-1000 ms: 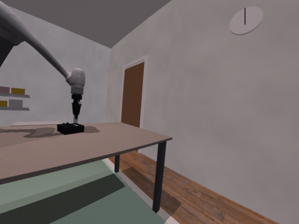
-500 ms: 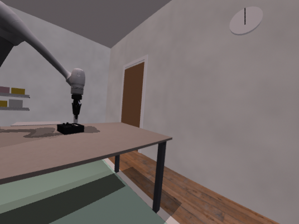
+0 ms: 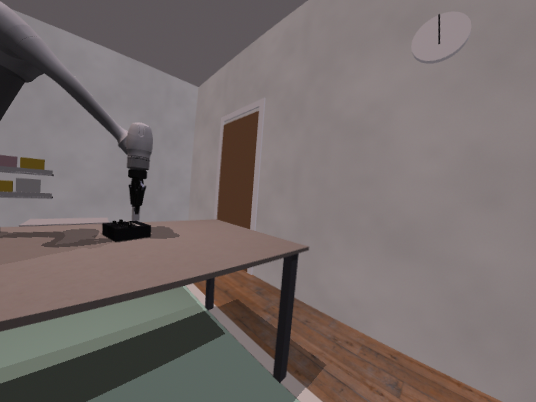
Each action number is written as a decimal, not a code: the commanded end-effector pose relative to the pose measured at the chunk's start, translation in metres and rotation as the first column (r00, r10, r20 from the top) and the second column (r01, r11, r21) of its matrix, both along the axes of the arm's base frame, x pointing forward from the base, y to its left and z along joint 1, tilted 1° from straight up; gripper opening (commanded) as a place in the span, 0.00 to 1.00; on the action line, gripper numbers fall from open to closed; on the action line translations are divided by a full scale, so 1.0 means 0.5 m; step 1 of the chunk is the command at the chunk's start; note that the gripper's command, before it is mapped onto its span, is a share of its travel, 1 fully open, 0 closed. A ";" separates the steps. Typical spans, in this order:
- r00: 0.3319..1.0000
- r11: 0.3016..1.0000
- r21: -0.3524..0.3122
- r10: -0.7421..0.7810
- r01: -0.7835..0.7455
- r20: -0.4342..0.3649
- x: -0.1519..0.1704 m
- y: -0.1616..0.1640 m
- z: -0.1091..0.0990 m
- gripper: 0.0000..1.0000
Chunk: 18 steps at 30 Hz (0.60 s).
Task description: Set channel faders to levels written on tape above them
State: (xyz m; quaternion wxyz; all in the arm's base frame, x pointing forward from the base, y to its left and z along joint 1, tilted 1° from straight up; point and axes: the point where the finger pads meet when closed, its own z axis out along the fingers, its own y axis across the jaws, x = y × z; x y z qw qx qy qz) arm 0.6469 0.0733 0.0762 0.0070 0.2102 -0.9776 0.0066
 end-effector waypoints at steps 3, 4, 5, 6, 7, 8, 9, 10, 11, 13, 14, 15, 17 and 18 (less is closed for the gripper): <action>1.000 1.000 0.000 0.000 0.000 0.000 0.000 0.000 0.000 0.00; 1.000 1.000 0.000 0.000 0.000 0.000 0.000 0.000 0.000 0.00; 1.000 1.000 0.000 0.000 0.000 0.000 0.000 0.000 0.000 0.00; 1.000 1.000 0.000 0.000 0.000 0.000 0.000 0.000 0.000 0.00; 1.000 1.000 0.000 0.000 0.000 0.000 0.000 0.000 0.000 0.00; 1.000 1.000 0.000 0.000 0.000 0.000 0.000 0.000 0.000 0.00; 1.000 1.000 0.000 0.000 0.000 0.000 0.000 0.000 0.000 0.00; 1.000 1.000 0.000 0.000 0.000 0.000 0.000 0.000 0.000 0.00; 1.000 1.000 0.000 0.000 0.000 0.000 0.000 0.000 0.000 0.00; 1.000 1.000 0.000 0.000 0.000 0.000 0.000 0.000 -0.001 0.00; 1.000 1.000 0.000 0.000 0.000 0.000 0.000 0.000 -0.001 0.00; 1.000 1.000 0.000 0.000 0.000 0.000 0.000 0.000 -0.002 0.00; 1.000 1.000 0.000 0.000 0.000 0.000 0.000 0.000 -0.004 0.00; 1.000 1.000 0.000 0.000 0.000 0.000 0.000 0.000 -0.005 0.00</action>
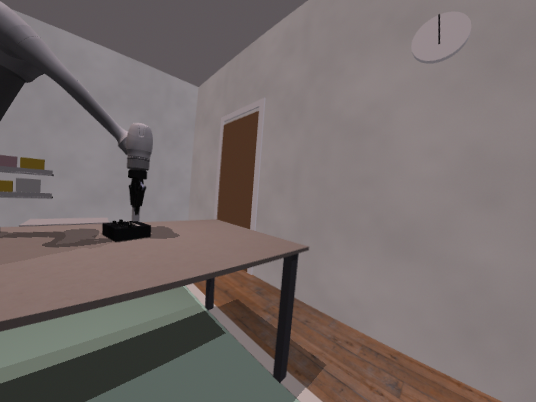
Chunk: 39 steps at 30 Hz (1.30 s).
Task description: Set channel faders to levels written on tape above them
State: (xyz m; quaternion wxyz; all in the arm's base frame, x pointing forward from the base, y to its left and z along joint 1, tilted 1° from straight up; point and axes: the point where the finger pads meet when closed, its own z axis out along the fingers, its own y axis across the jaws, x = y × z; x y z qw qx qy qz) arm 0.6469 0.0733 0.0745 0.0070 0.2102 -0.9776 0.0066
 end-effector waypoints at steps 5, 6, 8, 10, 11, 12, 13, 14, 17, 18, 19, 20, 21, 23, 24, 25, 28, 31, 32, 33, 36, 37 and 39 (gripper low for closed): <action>1.000 1.000 0.000 0.000 0.000 0.000 0.000 0.000 -0.006 0.00; 1.000 1.000 0.000 0.000 0.000 0.000 0.000 0.000 -0.007 0.00; 1.000 1.000 0.000 0.000 0.000 0.000 0.000 0.000 -0.010 0.00; 1.000 1.000 0.000 0.000 0.000 0.000 0.000 0.000 -0.013 0.00; 1.000 1.000 0.000 0.000 0.000 0.000 0.000 0.000 -0.014 0.00; 1.000 1.000 0.000 0.000 0.000 0.000 0.000 0.000 -0.015 0.00; 1.000 1.000 0.000 0.000 0.000 0.000 0.000 0.000 -0.017 0.00; 1.000 1.000 0.000 0.000 0.000 0.000 0.000 0.000 -0.018 0.00; 1.000 1.000 0.000 0.000 0.000 0.000 0.000 0.000 -0.020 0.00; 1.000 1.000 0.000 0.000 0.000 0.000 0.000 0.000 -0.020 0.00; 1.000 1.000 0.000 0.000 0.000 0.000 0.000 0.000 -0.020 0.00; 1.000 1.000 0.000 0.000 0.000 0.000 0.000 0.000 -0.020 0.00; 1.000 1.000 0.000 0.000 0.000 0.000 0.000 0.000 -0.020 0.00; 1.000 1.000 0.000 0.000 0.000 0.000 0.000 0.000 -0.020 0.00; 1.000 1.000 0.000 0.000 0.000 0.000 0.000 0.000 -0.020 0.00; 1.000 1.000 0.000 0.000 0.000 0.000 0.000 0.000 -0.020 0.00; 1.000 1.000 0.000 0.000 0.000 0.000 0.000 0.000 -0.020 0.00; 1.000 1.000 0.000 0.000 0.000 0.000 0.000 0.000 -0.020 0.00; 1.000 1.000 0.000 0.000 0.000 0.000 0.000 0.000 -0.020 0.00; 1.000 1.000 0.000 0.000 0.000 0.000 0.000 0.000 -0.020 0.00; 1.000 1.000 0.000 0.000 0.000 0.000 0.000 0.000 -0.020 0.00; 1.000 1.000 0.000 0.000 0.000 0.000 0.000 0.000 -0.020 0.00; 1.000 1.000 0.000 0.000 0.000 0.000 0.000 0.000 -0.020 0.00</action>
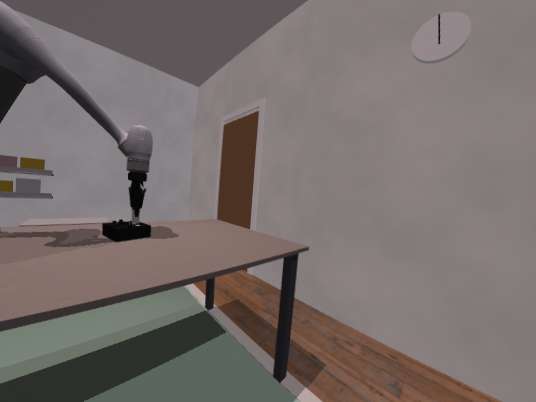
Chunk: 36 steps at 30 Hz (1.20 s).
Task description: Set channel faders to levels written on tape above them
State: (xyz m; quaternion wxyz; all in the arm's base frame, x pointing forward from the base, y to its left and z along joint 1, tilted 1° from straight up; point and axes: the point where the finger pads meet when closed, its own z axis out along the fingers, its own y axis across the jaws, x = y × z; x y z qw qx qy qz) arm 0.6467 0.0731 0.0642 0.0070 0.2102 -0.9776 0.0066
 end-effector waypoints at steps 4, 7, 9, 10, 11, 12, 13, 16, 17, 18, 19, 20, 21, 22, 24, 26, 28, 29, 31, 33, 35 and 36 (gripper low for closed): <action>1.000 1.000 0.000 0.000 0.000 0.000 -0.001 0.000 0.000 0.00; 1.000 1.000 0.000 0.000 0.000 0.000 -0.001 0.000 0.000 0.00; 1.000 1.000 0.000 0.000 0.000 0.000 -0.002 -0.001 0.000 0.00; 1.000 1.000 0.000 0.000 0.000 0.000 -0.002 -0.001 0.000 0.00; 1.000 1.000 0.000 0.000 0.000 0.000 -0.002 -0.001 0.000 0.00; 1.000 1.000 0.000 0.000 0.000 0.000 -0.003 -0.001 0.000 0.00; 1.000 1.000 0.000 0.000 0.000 0.000 -0.003 -0.001 0.000 0.00; 1.000 1.000 0.000 0.000 0.000 0.000 -0.004 -0.002 0.000 0.00; 1.000 1.000 0.000 0.000 0.000 0.000 -0.004 -0.002 0.000 0.00; 1.000 1.000 0.000 0.000 0.000 0.000 -0.005 -0.002 0.000 0.00; 1.000 1.000 0.000 0.000 0.000 0.000 -0.005 -0.002 0.000 0.00; 1.000 1.000 0.000 0.000 0.000 0.000 -0.006 -0.003 0.000 0.00; 1.000 1.000 0.000 0.000 0.000 0.000 -0.007 -0.003 0.000 0.00; 1.000 1.000 0.000 0.000 0.000 0.000 -0.007 -0.003 0.000 0.00; 1.000 1.000 0.000 0.000 0.000 0.000 -0.009 -0.004 0.000 0.00; 1.000 1.000 0.000 0.000 0.000 0.000 -0.010 -0.005 0.000 0.00; 1.000 1.000 0.000 0.000 0.000 0.000 -0.012 -0.005 0.000 0.00; 1.000 1.000 0.000 0.000 0.000 0.000 -0.013 -0.006 0.000 0.00; 1.000 1.000 0.000 0.000 0.000 0.000 -0.015 -0.007 0.000 0.00; 1.000 1.000 0.000 0.000 0.000 0.000 -0.016 -0.007 0.001 0.00; 1.000 1.000 0.000 0.000 0.000 0.000 -0.017 -0.008 0.001 0.00; 1.000 1.000 0.000 0.000 0.000 0.000 -0.018 -0.008 0.001 0.00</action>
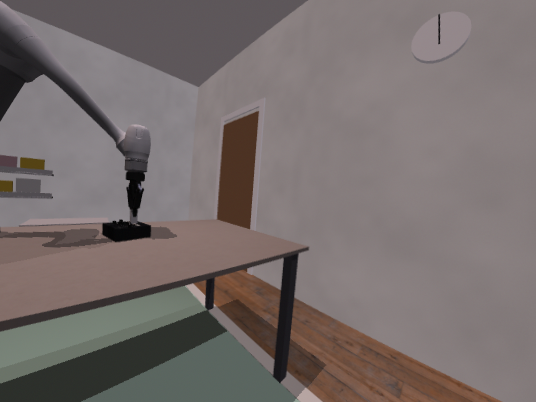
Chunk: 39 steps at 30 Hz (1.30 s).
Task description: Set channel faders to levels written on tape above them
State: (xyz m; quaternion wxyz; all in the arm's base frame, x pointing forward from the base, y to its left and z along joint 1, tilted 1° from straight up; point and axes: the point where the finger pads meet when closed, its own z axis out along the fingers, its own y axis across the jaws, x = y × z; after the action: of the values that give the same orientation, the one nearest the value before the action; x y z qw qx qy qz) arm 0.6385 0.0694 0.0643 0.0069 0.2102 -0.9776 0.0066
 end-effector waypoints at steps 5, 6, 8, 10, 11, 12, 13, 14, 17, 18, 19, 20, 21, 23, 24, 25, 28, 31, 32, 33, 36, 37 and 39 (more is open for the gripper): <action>1.000 1.000 0.000 0.000 0.000 0.000 -0.007 -0.003 0.000 0.00; 1.000 1.000 0.000 0.000 0.000 0.000 -0.008 -0.004 0.000 0.00; 1.000 1.000 0.000 0.000 0.000 0.000 -0.010 -0.005 0.000 0.00; 1.000 1.000 0.000 0.000 0.000 0.000 -0.012 -0.006 0.000 0.00; 1.000 1.000 0.000 0.000 0.000 0.000 -0.014 -0.006 0.000 0.00; 1.000 1.000 0.000 0.000 0.000 0.000 -0.015 -0.007 0.000 0.00; 1.000 1.000 0.000 0.000 0.000 0.000 -0.016 -0.007 0.000 0.00; 1.000 1.000 0.000 0.000 0.000 0.000 -0.016 -0.007 0.000 0.00; 1.000 1.000 0.000 0.000 0.000 0.000 -0.018 -0.008 0.001 0.00; 1.000 1.000 0.000 0.000 0.000 0.000 -0.019 -0.009 0.001 0.00; 1.000 1.000 0.000 0.000 0.000 0.000 -0.020 -0.009 0.001 0.00; 1.000 1.000 0.000 0.000 0.000 0.000 -0.021 -0.010 0.001 0.00; 1.000 1.000 0.000 0.000 0.000 0.000 -0.022 -0.010 0.001 0.00; 1.000 1.000 0.000 0.000 0.000 0.000 -0.025 -0.011 0.001 0.00; 1.000 1.000 0.000 0.000 0.000 0.000 -0.026 -0.011 0.001 0.00; 1.000 1.000 0.000 0.000 0.000 0.000 -0.027 -0.012 0.001 0.00; 1.000 1.000 0.000 0.000 0.000 0.000 -0.029 -0.013 0.001 0.00; 1.000 1.000 0.000 0.000 0.000 0.000 -0.031 -0.014 0.001 0.00; 1.000 1.000 0.000 0.000 0.000 0.000 -0.031 -0.014 0.001 0.00; 1.000 1.000 0.000 0.000 0.000 0.000 -0.032 -0.014 0.001 0.00; 1.000 1.000 0.000 0.000 0.000 0.000 -0.035 -0.016 0.001 0.00; 1.000 1.000 0.000 0.000 0.000 0.000 -0.035 -0.016 0.001 0.00; 1.000 1.000 0.000 0.000 0.000 0.000 -0.037 -0.016 0.001 0.00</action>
State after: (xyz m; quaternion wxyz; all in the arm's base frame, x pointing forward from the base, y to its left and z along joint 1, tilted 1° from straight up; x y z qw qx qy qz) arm 0.6209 0.0614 0.0646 0.0069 0.2102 -0.9776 0.0066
